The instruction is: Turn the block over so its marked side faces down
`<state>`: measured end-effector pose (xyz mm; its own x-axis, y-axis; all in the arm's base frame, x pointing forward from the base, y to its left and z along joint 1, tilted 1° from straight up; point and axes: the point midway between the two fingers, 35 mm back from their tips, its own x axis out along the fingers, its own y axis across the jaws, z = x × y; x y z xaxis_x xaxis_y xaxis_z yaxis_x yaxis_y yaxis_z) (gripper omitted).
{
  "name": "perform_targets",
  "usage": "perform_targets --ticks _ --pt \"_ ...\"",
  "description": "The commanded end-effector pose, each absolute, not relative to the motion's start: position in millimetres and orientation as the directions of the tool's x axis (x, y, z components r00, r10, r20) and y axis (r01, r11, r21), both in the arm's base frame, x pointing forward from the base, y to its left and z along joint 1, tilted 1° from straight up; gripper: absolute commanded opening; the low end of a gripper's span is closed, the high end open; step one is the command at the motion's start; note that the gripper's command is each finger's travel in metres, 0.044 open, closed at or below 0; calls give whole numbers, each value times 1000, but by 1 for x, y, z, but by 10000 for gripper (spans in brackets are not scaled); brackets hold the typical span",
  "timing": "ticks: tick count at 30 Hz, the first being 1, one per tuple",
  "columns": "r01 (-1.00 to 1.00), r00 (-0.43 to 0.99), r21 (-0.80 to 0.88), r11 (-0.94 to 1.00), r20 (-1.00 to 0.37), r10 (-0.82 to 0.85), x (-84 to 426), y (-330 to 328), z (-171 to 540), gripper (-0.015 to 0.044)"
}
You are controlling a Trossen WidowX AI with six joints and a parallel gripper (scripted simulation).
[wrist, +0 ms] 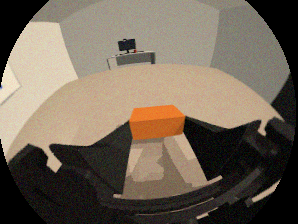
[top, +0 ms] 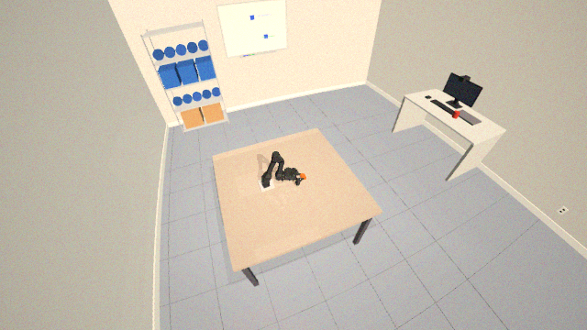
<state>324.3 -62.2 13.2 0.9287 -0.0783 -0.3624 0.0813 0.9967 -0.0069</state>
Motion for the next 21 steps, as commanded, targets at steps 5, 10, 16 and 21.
perform_targets --ticks 5,10,16,21 --pt "80 930 0 997 -361 -75 324 -62 13 394" --pt "80 930 0 997 -361 -75 324 -62 13 440" --pt "80 930 0 997 -361 -75 324 -62 13 440" --pt "80 930 0 997 -361 -75 324 -62 13 440"
